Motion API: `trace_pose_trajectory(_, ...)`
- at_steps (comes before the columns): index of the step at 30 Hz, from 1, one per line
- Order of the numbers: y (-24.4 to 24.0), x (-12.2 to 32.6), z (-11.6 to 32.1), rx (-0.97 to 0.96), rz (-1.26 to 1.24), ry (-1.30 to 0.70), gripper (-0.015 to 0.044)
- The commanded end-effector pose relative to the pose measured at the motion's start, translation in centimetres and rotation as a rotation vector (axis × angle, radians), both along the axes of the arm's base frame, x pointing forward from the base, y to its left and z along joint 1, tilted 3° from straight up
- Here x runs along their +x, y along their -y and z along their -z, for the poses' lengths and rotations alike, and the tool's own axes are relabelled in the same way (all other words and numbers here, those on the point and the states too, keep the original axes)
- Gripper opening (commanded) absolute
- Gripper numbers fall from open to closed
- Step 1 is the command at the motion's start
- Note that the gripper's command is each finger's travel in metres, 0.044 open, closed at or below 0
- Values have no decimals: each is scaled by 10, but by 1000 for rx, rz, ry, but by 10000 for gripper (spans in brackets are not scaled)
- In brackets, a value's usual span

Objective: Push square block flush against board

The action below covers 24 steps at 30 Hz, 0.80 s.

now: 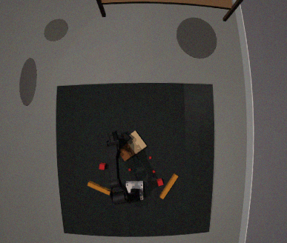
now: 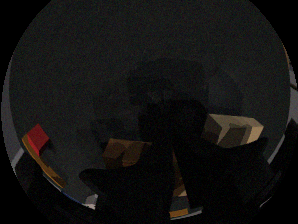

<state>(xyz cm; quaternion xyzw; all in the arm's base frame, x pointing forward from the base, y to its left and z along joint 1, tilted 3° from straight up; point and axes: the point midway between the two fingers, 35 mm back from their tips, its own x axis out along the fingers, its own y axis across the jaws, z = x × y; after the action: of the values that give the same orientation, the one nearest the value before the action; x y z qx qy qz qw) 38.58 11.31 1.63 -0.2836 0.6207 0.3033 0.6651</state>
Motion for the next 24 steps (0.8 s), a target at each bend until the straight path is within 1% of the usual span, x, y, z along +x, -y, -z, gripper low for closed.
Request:
trace_pose_trajectory(1,3,-4,3,1,-6,-7,0)
trace_pose_trajectory(17,17,-16,5,-1,-6,-8,0)
trace_pose_trajectory(24,12,-11,4,0,-6,-7,0)
